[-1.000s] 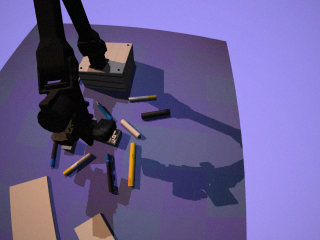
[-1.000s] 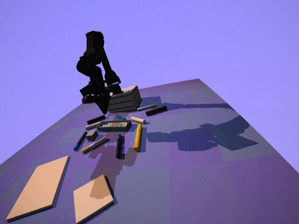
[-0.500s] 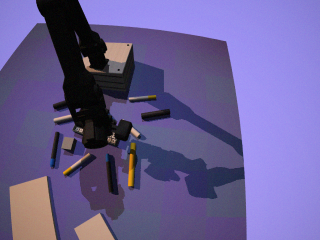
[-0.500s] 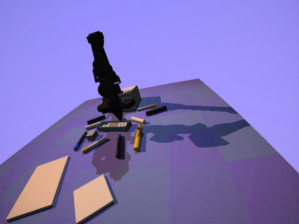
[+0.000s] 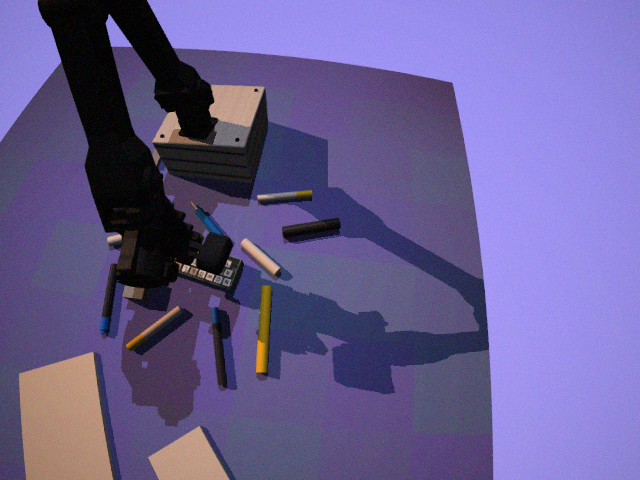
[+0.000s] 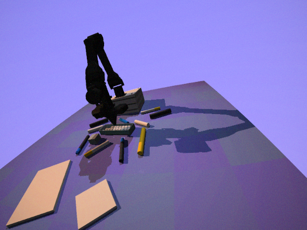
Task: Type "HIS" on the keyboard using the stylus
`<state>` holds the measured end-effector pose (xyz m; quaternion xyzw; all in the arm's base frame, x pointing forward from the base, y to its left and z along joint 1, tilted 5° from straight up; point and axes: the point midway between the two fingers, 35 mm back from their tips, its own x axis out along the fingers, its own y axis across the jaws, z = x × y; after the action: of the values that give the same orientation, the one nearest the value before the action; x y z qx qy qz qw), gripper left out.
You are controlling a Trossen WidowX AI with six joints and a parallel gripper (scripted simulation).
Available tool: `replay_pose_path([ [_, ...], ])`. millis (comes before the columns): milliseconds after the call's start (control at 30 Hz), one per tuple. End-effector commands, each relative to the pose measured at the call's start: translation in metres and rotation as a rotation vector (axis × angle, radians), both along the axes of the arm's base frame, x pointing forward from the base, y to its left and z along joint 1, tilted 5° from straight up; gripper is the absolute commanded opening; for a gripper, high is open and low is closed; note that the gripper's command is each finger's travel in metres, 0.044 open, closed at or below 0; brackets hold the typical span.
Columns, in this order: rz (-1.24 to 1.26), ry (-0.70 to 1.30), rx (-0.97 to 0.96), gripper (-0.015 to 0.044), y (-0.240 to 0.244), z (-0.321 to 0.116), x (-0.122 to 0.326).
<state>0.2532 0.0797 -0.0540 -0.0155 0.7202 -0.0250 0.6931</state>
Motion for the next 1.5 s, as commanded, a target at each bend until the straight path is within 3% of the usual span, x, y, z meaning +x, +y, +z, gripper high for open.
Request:
replay_pose_path([
  [0,0.005,-0.005,-0.001,0.0,-0.004,0.001,-0.002],
  [133,0.005,-0.005,-0.001,0.0,-0.006,0.002,-0.001],
  [367,0.005,-0.005,-0.005,0.0,-0.065,0.005,-0.002],
  [1333,0.005,-0.003,-0.003,0.0,-0.039,0.004,-0.031],
  [1467,0.005,-0.004,0.0,0.0,-0.01,0.003,-0.028],
])
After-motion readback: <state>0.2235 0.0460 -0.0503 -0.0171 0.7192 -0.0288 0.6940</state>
